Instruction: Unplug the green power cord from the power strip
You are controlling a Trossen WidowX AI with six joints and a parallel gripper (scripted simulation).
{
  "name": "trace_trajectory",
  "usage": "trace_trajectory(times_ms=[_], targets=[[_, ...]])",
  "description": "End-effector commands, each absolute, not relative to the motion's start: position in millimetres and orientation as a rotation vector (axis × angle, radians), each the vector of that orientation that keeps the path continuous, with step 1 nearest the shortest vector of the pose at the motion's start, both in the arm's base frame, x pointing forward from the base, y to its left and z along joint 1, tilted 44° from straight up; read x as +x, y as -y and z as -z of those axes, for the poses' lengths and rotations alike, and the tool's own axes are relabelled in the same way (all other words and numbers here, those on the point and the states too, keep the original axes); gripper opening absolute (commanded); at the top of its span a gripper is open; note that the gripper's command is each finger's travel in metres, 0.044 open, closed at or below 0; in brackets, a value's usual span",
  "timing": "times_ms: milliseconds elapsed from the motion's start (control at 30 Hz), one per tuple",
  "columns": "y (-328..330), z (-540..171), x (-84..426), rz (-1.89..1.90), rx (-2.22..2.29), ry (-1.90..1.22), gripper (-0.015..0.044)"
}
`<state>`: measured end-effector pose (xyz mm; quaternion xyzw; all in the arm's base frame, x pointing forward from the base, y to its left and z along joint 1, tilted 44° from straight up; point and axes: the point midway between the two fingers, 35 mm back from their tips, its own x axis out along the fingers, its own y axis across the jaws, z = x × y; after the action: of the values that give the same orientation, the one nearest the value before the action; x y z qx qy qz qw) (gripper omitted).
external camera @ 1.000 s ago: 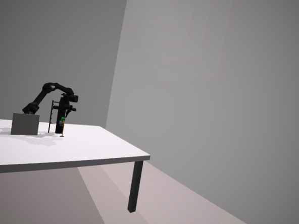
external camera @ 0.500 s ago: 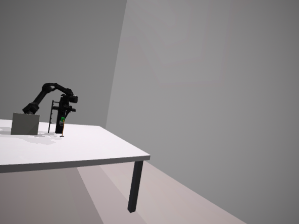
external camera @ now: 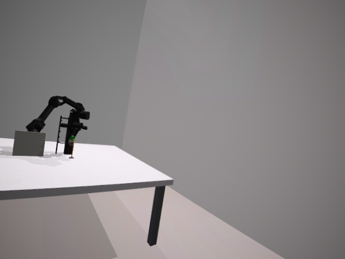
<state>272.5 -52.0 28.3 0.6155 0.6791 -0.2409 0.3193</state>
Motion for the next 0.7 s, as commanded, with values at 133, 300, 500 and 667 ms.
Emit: trace_trajectory(times_ms=[133, 300, 500, 667], targets=[[55.0, -26.1, 273.1, 0.636, 1.617, -1.787, 0.0], [60.8, -21.2, 274.9, 0.636, 1.617, -1.786, 0.0], [67.9, -15.2, 277.0, 0.637, 1.618, -1.785, 0.0], [74.1, -10.2, 278.4, 0.637, 1.618, -1.784, 0.0]])
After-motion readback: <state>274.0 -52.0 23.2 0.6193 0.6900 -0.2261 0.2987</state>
